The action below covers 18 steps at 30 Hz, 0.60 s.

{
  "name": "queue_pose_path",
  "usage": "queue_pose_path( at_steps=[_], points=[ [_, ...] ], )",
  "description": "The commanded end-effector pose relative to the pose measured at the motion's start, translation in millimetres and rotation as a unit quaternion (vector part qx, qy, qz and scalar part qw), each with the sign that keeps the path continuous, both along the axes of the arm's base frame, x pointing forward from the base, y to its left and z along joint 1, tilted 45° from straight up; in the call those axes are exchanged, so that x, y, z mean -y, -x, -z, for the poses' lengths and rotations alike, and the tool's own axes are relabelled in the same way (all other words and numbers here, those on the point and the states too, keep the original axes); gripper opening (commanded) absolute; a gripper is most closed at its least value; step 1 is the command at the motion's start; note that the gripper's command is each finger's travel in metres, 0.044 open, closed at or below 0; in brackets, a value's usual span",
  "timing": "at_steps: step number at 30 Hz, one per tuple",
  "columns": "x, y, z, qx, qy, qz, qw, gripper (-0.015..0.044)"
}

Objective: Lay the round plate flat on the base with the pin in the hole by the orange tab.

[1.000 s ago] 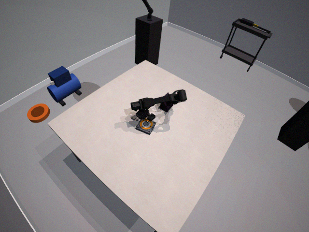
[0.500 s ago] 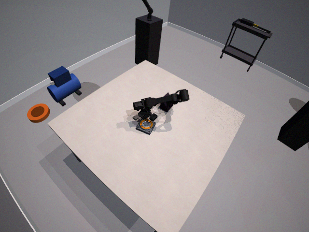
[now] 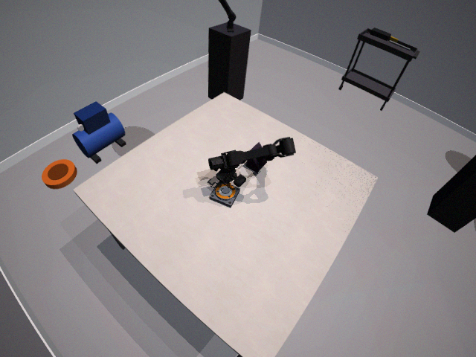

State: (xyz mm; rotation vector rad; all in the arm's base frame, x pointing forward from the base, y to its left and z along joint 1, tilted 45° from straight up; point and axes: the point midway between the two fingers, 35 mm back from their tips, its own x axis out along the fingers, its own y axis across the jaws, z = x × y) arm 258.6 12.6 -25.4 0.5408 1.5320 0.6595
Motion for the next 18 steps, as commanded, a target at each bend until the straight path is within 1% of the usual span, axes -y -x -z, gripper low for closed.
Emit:
queue_pose_path(
  at_steps=[1, 18],
  points=[
    [-5, 2, -4, 0.0, -0.003, -0.001, 1.0, 0.0],
    [-16, 6, -16, -0.001, -0.003, -0.001, 1.0, 0.0]
  ],
)
